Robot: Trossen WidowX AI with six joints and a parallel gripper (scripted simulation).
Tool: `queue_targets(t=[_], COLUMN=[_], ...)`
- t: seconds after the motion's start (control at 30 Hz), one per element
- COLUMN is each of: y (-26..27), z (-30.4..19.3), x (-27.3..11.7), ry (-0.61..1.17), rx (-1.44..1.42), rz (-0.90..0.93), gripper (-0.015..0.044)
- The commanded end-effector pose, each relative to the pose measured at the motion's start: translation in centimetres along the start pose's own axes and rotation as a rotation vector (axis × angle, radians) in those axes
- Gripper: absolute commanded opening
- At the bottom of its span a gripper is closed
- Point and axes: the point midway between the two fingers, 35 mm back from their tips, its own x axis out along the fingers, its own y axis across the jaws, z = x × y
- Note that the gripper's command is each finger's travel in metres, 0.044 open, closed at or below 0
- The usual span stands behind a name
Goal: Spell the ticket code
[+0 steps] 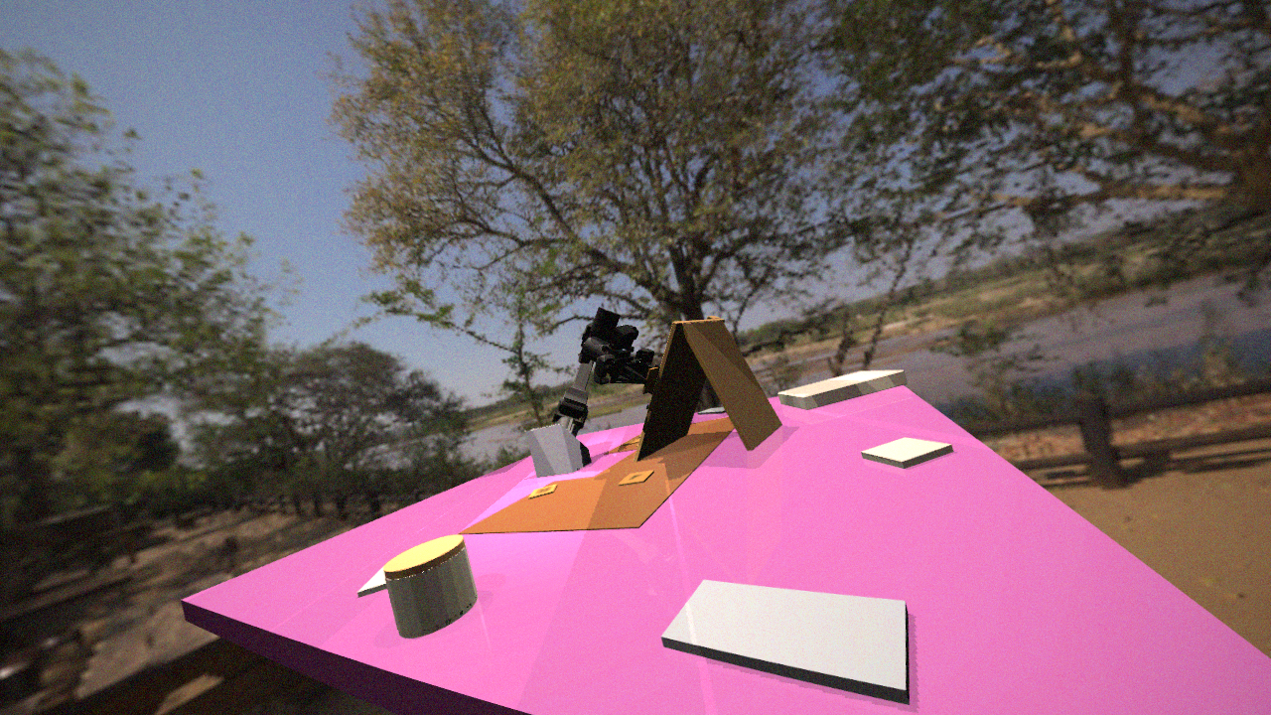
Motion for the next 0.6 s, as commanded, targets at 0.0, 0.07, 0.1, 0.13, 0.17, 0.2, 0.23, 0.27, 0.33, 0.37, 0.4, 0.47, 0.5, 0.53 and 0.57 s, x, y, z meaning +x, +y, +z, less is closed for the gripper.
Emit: queue_targets(t=[0.0, 0.07, 0.1, 0.13, 0.17, 0.2, 0.23, 0.27, 0.33, 0.37, 0.4, 0.47, 0.5, 0.53, 0.57], y=[0.24, 0.34, 0.39, 0.44, 0.49, 0.54, 0.59, 0.64, 0.74, 0.79, 0.84, 0.94, 0.99, 1.04, 1.09], z=[0.05, 0.05, 0.05, 0.05, 0.05, 0.05, 0.05, 0.05, 0.05, 0.05, 0.05, 0.05, 0.05, 0.05, 0.05], x=[-0.06, -0.06, -0.06, -0.06, -0.06, -0.06, -0.06, -0.06, -0.06, -0.06, -0.06, -0.06, -0.06, -0.06, -0.06], ry=[-0.002, -0.002, -0.002, -0.002, -0.002, -0.002, -0.002, -0.002, -0.002, -0.002, -0.002, -0.002, -0.002, -0.002, -0.002], rx=[0.001, 0.001, 0.001, 0.001, 0.001, 0.001, 0.001, 0.001, 0.001, 0.001, 0.001, 0.001, 0.001, 0.001, 0.001], rz=[-0.003, -0.003, -0.003, -0.003, -0.003, -0.003, -0.003, -0.003, -0.003, -0.003, -0.003, -0.002, -0.002, -0.002, -0.002], gripper=[0.0, 0.0, 0.0, 0.0, 0.0, 0.0, 0.0, 0.0, 0.0, 0.0, 0.0, 0.0, 0.0, 0.0, 0.0])
